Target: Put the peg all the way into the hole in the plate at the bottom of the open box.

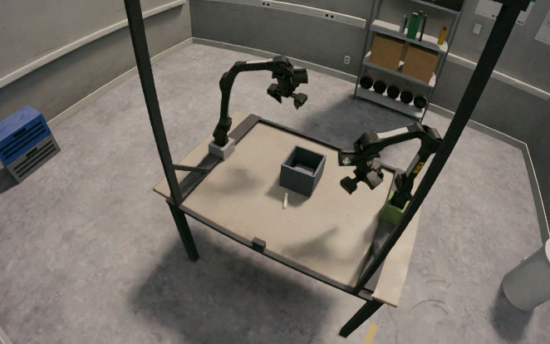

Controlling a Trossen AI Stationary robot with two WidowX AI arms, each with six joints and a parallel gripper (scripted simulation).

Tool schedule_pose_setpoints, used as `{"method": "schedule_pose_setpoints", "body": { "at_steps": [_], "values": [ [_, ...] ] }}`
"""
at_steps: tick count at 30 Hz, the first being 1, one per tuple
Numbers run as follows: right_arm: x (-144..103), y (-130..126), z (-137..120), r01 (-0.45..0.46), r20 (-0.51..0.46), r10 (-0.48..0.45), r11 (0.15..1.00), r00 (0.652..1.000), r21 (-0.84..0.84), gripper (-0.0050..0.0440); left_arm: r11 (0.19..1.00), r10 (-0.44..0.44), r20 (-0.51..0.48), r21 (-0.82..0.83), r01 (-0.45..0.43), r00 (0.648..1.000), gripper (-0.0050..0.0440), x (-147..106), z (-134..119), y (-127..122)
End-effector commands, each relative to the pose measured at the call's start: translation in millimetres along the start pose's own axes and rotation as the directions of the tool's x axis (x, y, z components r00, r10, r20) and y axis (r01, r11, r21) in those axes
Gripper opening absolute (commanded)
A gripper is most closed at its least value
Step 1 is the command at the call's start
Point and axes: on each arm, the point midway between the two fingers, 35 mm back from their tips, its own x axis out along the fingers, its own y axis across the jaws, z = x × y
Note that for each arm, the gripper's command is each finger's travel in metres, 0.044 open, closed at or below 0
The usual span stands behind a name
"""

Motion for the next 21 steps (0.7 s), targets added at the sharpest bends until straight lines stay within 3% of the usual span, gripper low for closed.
{"method": "schedule_pose_setpoints", "body": {
  "at_steps": [1, 18, 19, 21],
  "values": [
    [-3.8, -1.2, -1.2, 0.014, -0.01, -0.014, 1.0, 1.0, 0.001, 0.044, 1.0, -0.02, 0.012, -0.007, 0.02, 1.0, 0.044, -6.7, 1.8, 0.9],
    [-3.8, -1.2, -1.2, 0.014, -0.01, -0.014, 1.0, 1.0, 0.001, 0.044, 1.0, -0.02, 0.012, -0.007, 0.02, 1.0, 0.044, -6.7, 1.8, 0.9],
    [-3.8, -1.2, -1.2, 0.014, -0.01, -0.014, 1.0, 1.0, 0.001, 0.0125, 1.0, -0.02, 0.012, -0.007, 0.02, 1.0, 0.044, -6.7, 1.8, 0.9],
    [-3.8, -1.2, -1.2, 0.014, -0.01, -0.014, 1.0, 1.0, 0.001, 0.0125, 1.0, -0.02, 0.012, -0.007, 0.02, 1.0, 0.044, -6.7, 1.8, 0.9]
  ]
}}
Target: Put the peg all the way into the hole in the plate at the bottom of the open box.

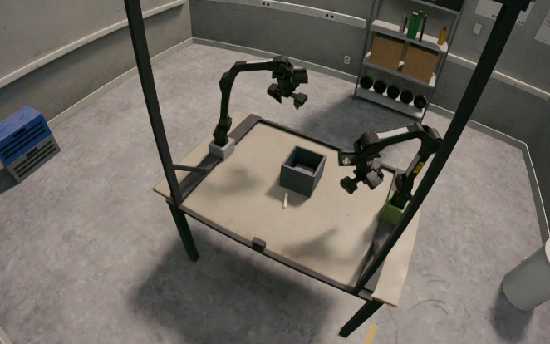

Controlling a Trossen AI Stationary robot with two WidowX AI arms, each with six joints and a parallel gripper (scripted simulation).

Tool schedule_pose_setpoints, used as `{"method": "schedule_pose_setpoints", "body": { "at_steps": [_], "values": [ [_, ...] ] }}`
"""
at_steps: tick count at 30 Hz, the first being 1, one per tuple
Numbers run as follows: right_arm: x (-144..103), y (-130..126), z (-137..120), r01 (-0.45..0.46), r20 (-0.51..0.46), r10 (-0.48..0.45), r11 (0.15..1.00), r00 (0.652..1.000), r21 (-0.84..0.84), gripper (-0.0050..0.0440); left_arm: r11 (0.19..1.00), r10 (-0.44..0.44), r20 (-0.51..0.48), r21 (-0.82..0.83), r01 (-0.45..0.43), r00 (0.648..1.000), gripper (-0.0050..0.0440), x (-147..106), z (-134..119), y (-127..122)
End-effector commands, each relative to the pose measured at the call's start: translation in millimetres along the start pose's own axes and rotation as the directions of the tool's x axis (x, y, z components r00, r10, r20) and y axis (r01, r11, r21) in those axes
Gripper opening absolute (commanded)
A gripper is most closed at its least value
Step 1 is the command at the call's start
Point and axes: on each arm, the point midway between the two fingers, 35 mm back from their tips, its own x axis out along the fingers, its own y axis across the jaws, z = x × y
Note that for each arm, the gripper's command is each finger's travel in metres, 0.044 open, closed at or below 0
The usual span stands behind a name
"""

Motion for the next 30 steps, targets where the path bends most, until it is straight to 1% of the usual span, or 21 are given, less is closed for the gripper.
{"method": "schedule_pose_setpoints", "body": {
  "at_steps": [1, 16, 17, 22, 28, 30],
  "values": [
    [-3.8, -1.2, -1.2, 0.014, -0.01, -0.014, 1.0, 1.0, 0.001, 0.0125, 1.0, -0.02, 0.012, -0.007, 0.02, 1.0, 0.044, -6.7, 1.8, 0.9],
    [-3.8, -1.2, -1.2, 0.014, -0.01, -0.014, 1.0, 1.0, 0.001, 0.0125, 1.0, -0.02, 0.012, -0.007, 0.02, 1.0, 0.044, -6.7, 1.8, 0.9],
    [-6.8, -6.0, -6.4, 0.02, -0.021, -0.019, 1.0, 1.0, 0.012, 0.0125, 1.0, -0.031, 0.009, 0.007, 0.031, 0.999, 0.044, -7.5, -1.8, 1.9],
    [-9.7, -15.1, -16.8, 0.017, -0.034, -0.015, 0.999, 0.999, 0.045, 0.0125, 0.995, -0.089, 0.025, 0.048, 0.088, 0.996, 0.044, -8.4, -5.1, -5.6],
    [-12.9, -35.5, -38.3, 0.009, -0.059, -0.002, 0.994, 0.998, 0.111, 0.0125, 0.968, -0.216, 0.06, 0.141, 0.206, 0.975, 0.044, -11.9, -12.2, -20.8],
    [-12.9, -35.5, -38.3, 0.009, -0.059, -0.002, 0.994, 0.998, 0.111, 0.0125, 0.968, -0.216, 0.06, 0.141, 0.206, 0.975, 0.044, -11.9, -12.2, -20.8]
  ]
}}
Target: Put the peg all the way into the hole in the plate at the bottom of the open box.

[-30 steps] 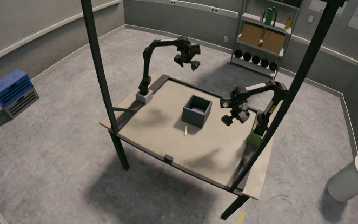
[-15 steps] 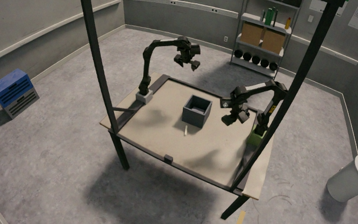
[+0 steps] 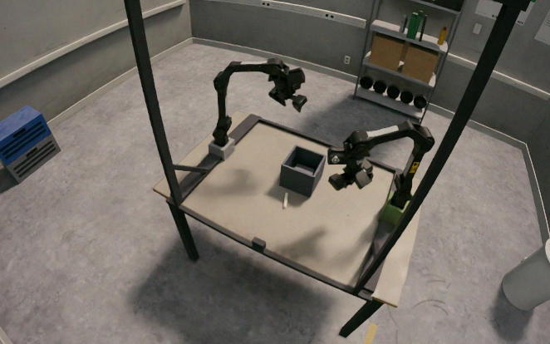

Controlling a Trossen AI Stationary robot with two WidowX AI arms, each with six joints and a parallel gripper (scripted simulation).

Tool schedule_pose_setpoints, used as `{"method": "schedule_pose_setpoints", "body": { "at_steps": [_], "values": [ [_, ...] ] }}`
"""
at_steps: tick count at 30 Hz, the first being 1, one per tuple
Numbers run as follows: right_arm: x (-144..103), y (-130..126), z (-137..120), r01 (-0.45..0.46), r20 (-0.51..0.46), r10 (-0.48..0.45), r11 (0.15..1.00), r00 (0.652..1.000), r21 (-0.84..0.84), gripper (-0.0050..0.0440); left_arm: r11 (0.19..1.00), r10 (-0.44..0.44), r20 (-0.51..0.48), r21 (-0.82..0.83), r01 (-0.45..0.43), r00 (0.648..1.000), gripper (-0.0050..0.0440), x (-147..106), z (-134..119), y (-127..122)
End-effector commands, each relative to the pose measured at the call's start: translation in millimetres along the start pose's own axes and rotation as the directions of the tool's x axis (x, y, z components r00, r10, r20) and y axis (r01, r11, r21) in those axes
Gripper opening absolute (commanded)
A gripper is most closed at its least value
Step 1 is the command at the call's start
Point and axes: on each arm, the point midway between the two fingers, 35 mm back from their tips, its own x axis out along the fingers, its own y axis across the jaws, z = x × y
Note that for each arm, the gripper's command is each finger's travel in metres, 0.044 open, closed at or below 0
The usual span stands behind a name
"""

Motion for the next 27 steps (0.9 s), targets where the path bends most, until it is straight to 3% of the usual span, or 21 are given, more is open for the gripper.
{"method": "schedule_pose_setpoints", "body": {
  "at_steps": [1, 7, 15, 19, 24, 27],
  "values": [
    [-6.9, -8.9, -9.2, 0.005, -0.018, -0.005, 1.0, 1.0, 0.028, 0.0125, 0.997, -0.073, 0.038, 0.026, 0.072, 0.997, 0.044, -8.0, 1.3, -4.8],
    [-4.3, -45.4, -42.2, -0.002, -0.063, 0.011, 0.99, 0.998, 0.139, 0.0125, 0.95, -0.272, 0.104, 0.189, 0.25, 0.957, 0.044, -15.2, -11.0, -29.2],
    [14.1, -92.2, -84.6, -0.011, -0.118, 0.047, 0.957, 0.992, 0.29, 0.0125, 0.796, -0.541, 0.182, 0.426, 0.43, 0.821, 0.044, -35.3, -29.0, -56.8],
    [15.5, -92.0, -83.9, -0.015, -0.115, 0.051, 0.957, 0.992, 0.289, 0.0125, 0.794, -0.544, 0.184, 0.427, 0.432, 0.819, 0.044, -36.5, -28.6, -57.4],
    [25.2, -106.9, -98.0, -0.013, -0.133, 0.062, 0.941, 0.989, 0.338, 0.0125, 0.724, -0.627, 0.201, 0.507, 0.468, 0.752, 0.044, -47.0, -37.3, -63.2],
    [33.8, -120.3, -110.1, -0.002, -0.153, 0.065, 0.925, 0.986, 0.38, 0.0125, 0.664, -0.688, 0.214, 0.57, 0.484, 0.693, 0.044, -54.2, -44.0, -67.3]
  ]
}}
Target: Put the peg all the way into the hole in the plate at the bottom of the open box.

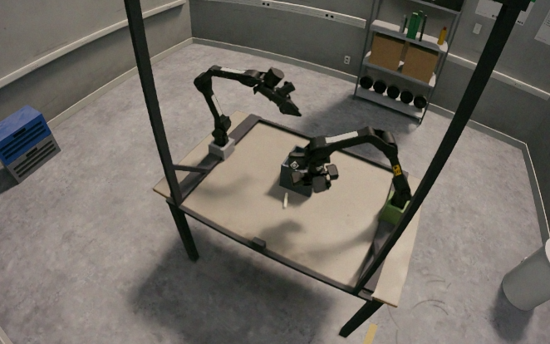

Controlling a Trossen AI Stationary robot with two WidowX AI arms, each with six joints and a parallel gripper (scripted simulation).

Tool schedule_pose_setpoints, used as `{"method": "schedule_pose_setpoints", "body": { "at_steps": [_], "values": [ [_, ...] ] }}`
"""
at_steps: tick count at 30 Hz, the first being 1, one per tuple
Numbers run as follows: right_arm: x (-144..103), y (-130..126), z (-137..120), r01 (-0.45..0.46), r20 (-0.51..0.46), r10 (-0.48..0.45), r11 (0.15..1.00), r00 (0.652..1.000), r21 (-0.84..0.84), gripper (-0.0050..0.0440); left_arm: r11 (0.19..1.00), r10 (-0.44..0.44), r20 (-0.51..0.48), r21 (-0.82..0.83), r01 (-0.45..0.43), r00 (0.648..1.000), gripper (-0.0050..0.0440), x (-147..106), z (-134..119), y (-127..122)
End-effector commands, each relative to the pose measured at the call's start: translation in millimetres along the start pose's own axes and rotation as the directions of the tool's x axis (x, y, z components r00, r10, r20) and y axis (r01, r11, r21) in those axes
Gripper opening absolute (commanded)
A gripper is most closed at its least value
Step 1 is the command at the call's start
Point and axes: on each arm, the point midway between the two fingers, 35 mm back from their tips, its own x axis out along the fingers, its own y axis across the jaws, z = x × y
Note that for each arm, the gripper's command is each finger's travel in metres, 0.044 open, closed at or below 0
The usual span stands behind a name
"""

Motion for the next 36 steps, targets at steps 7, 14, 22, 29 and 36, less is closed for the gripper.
{"method": "schedule_pose_setpoints", "body": {
  "at_steps": [7, 14, 22, 29, 36],
  "values": [
    [22.9, -48.2, -19.2, 0.023, -0.061, -0.015, 0.99, 0.998, 0.139, 0.0125, 0.967, -0.206, 0.179, 0.19, 0.172, 0.962, 0.044, -23.1, -1.0, -28.7],
    [39.9, -62.5, -23.3, 0.019, -0.081, -0.003, 0.982, 0.997, 0.189, 0.0125, 0.937, -0.285, 0.241, 0.273, 0.216, 0.928, 0.044, -32.7, -3.6, -39.5],
    [74.0, -89.3, -31.4, 0.028, -0.125, 0.01, 0.956, 0.992, 0.293, 0.0125, 0.862, -0.433, 0.37, 0.436, 0.258, 0.822, 0.044, -59.5, -8.2, -56.0],
    [84.4, -99.6, -35.1, 0.046, -0.144, 0.002, 0.942, 0.99, 0.332, 0.0125, 0.834, -0.48, 0.408, 0.487, 0.259, 0.777, 0.044, -69.6, -11.9, -60.2],
    [83.5, -104.3, -35.7, 0.063, -0.153, -0.011, 0.937, 0.988, 0.344, 0.0125, 0.825, -0.493, 0.419, 0.505, 0.256, 0.762, 0.044, -72.2, -13.1, -61.8]
  ]
}}
